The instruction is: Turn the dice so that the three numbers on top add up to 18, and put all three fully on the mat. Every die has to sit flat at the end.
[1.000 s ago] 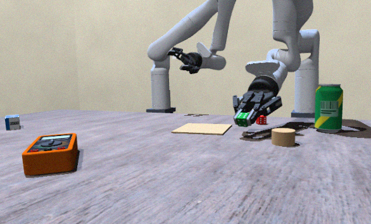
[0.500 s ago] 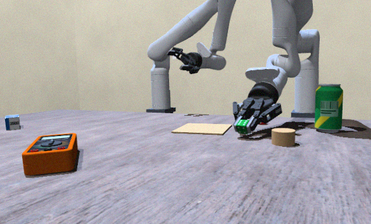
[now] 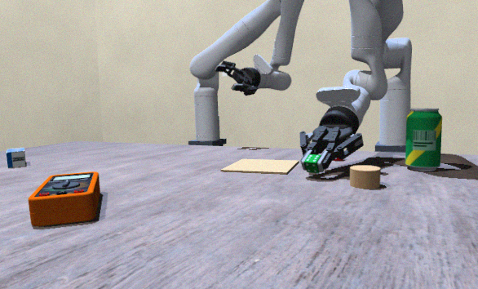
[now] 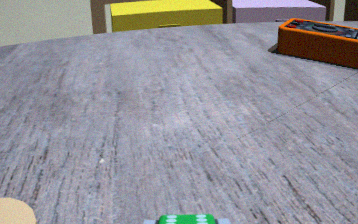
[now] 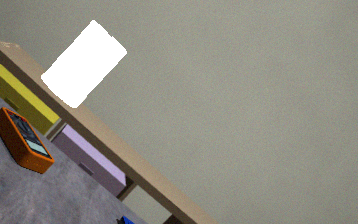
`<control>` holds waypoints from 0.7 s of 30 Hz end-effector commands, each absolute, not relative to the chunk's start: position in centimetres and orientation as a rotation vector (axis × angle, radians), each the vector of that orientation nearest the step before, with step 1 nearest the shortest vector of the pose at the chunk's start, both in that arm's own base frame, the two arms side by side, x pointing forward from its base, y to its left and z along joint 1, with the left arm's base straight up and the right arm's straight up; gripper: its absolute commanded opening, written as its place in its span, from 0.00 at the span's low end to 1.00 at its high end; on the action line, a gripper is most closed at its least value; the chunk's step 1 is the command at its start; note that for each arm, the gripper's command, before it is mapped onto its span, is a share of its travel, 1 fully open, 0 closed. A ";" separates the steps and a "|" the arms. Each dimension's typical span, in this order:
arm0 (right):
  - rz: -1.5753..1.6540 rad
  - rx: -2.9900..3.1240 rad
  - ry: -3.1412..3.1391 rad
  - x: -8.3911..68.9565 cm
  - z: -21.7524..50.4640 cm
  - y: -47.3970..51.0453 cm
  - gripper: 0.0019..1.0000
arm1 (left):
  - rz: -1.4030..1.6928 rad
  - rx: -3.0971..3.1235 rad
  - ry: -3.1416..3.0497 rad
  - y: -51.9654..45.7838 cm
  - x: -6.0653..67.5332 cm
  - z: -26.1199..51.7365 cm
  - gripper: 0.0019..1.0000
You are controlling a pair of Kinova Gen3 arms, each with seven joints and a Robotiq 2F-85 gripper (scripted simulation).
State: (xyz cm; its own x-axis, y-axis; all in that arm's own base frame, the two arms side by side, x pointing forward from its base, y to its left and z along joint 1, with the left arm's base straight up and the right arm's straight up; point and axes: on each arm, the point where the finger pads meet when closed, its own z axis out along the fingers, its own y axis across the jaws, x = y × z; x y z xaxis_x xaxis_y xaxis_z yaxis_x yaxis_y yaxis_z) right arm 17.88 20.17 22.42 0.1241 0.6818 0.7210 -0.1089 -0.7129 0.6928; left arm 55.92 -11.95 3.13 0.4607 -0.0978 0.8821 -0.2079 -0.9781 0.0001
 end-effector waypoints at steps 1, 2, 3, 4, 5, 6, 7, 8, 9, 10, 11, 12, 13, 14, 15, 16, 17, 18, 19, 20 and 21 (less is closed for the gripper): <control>1.654 1.793 0.554 17.9 22.5 20.2 1.00 | 1.556 2.590 -0.272 -12.0 56.0 3.2 0.29; 1.654 1.793 0.554 17.9 22.5 20.2 1.00 | 1.556 2.590 -0.272 -12.0 56.0 3.2 0.29; 1.654 1.793 0.554 17.9 22.5 20.2 1.00 | 1.556 2.590 -0.272 -12.0 56.0 3.2 0.29; 1.654 1.793 0.554 17.9 22.5 20.2 1.00 | 1.556 2.590 -0.272 -12.0 56.0 3.2 0.29; 1.654 1.793 0.554 17.9 22.5 20.2 1.00 | 1.556 2.590 -0.272 -12.0 56.0 3.1 0.29; 1.654 1.793 0.554 17.9 22.5 20.2 1.00 | 1.556 2.590 -0.272 -12.0 56.0 3.1 0.29; 1.654 1.793 0.554 17.9 22.5 20.2 1.00 | 1.556 2.590 -0.272 -12.0 56.0 3.1 0.29; 1.654 1.793 0.554 17.9 22.5 20.2 1.00 | 1.556 2.590 -0.272 -12.0 56.0 3.0 0.29; 1.654 1.793 0.554 17.9 22.5 20.2 1.00 | 1.556 2.590 -0.272 -12.0 56.0 3.0 0.29; 1.654 1.793 0.554 17.9 22.5 20.2 1.00 | 1.556 2.590 -0.272 -12.0 56.0 2.9 0.29; 1.654 1.793 0.554 17.9 22.5 20.2 1.00 | 1.556 2.590 -0.272 -12.0 56.0 2.8 0.29; 1.654 1.793 0.554 17.9 22.5 20.2 1.00 | 1.556 2.590 -0.272 -12.0 56.0 2.8 0.29; 1.654 1.793 0.554 17.9 22.5 20.2 1.00 | 1.556 2.590 -0.272 -12.0 56.0 2.7 0.29; 1.654 1.793 0.554 17.9 22.5 20.2 1.00 | 1.556 2.590 -0.272 -12.0 56.0 2.6 0.29; 1.654 1.793 0.554 17.9 22.5 20.2 1.00 | 1.556 2.590 -0.272 -12.0 56.0 2.5 0.29; 1.654 1.793 0.554 17.9 22.5 20.2 1.00 | 1.556 2.590 -0.272 -12.0 56.0 2.5 0.29; 1.654 1.793 0.554 17.9 22.5 20.2 1.00 | 1.556 2.590 -0.272 -12.0 56.0 2.4 0.29; 1.654 1.793 0.554 17.9 22.5 20.2 1.00 | 1.556 2.590 -0.272 -12.0 56.0 2.3 0.29; 1.654 1.793 0.554 17.9 22.5 20.2 1.00 | 1.556 2.590 -0.272 -12.0 56.0 2.3 0.29; 1.654 1.793 0.554 17.9 22.5 20.2 1.00 | 1.556 2.590 -0.272 -12.0 56.0 2.3 0.29; 1.654 1.793 0.554 17.9 22.5 20.2 1.00 | 1.556 2.590 -0.272 -12.0 56.0 2.3 0.29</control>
